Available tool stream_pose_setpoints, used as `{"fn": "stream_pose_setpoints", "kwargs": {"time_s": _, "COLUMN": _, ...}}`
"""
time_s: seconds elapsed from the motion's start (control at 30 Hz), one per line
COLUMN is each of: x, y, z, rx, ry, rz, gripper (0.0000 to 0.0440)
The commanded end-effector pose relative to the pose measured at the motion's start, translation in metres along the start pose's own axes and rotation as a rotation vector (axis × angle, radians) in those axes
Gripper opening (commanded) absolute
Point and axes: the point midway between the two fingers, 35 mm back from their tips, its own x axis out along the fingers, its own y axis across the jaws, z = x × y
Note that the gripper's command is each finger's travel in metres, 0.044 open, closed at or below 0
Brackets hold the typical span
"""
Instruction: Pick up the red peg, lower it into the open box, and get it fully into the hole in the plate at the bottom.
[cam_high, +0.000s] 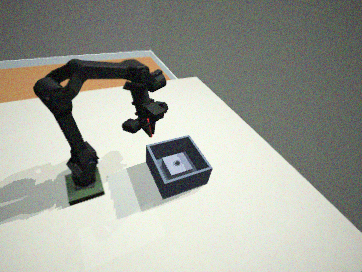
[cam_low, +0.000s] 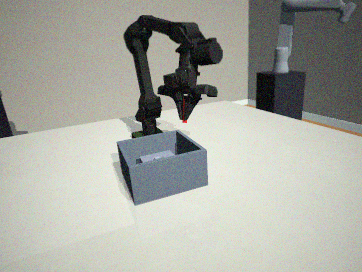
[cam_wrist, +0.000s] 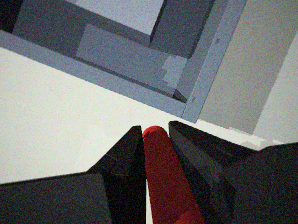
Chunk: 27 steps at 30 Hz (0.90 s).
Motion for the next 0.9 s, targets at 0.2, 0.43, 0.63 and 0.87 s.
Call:
{"fn": "stream_pose_setpoints", "kwargs": {"time_s": 0.2, "x": 0.019, "y": 0.009, "z": 0.049, "rx": 0.072, "ry": -0.051, "rz": -0.009, "gripper": 0.0}}
{"fn": "stream_pose_setpoints", "kwargs": {"time_s": 0.43, "x": 0.039, "y": 0.012, "z": 0.079, "rx": 0.08, "ry": -0.059, "rz": -0.015, "gripper": 0.0}}
{"fn": "stream_pose_setpoints", "kwargs": {"time_s": 0.63, "x": 0.058, "y": 0.011, "z": 0.097, "rx": 0.055, "ry": -0.041, "rz": -0.018, "gripper": 0.0002}}
{"fn": "stream_pose_setpoints", "kwargs": {"time_s": 0.87, "x": 0.079, "y": 0.009, "z": 0.109, "rx": -0.008, "ry": 0.001, "rz": -0.018, "gripper": 0.0004}}
